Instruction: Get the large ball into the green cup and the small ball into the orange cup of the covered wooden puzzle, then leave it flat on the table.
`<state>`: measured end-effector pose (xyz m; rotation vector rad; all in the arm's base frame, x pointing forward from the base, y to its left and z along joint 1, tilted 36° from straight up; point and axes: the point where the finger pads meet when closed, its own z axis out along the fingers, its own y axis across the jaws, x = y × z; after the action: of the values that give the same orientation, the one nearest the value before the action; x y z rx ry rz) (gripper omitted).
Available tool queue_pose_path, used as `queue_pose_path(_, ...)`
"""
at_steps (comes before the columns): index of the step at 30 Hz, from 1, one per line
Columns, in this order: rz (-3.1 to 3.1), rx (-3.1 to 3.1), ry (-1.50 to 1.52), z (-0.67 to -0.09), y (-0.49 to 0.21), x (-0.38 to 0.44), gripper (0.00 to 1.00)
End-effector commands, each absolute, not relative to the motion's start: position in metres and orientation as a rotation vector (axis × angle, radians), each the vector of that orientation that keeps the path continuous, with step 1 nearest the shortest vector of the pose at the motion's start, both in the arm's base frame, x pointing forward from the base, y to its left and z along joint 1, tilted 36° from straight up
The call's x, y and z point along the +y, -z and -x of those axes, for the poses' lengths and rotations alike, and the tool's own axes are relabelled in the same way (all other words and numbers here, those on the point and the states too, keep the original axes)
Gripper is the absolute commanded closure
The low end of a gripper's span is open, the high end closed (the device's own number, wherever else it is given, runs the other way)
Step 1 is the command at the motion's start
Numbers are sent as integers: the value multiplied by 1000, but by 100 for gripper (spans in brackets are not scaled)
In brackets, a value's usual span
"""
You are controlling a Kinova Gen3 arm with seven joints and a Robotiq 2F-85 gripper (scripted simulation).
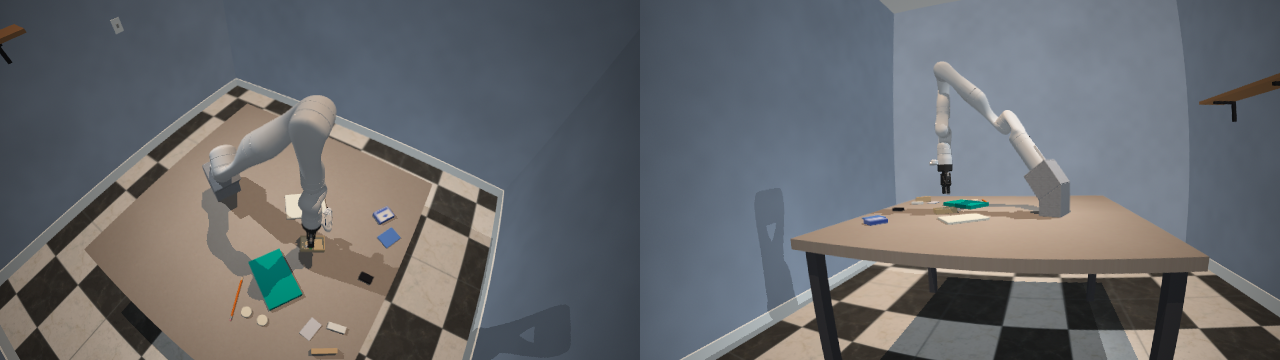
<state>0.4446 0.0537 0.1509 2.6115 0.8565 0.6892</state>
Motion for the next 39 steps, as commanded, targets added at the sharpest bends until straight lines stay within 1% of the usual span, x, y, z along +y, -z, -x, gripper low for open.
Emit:
queue_pose_path(1, -2609, 861, -688, -444, -150, 55, 0)
queue_pose_path(39, -2555, 858, -692, -451, -148, 56, 0)
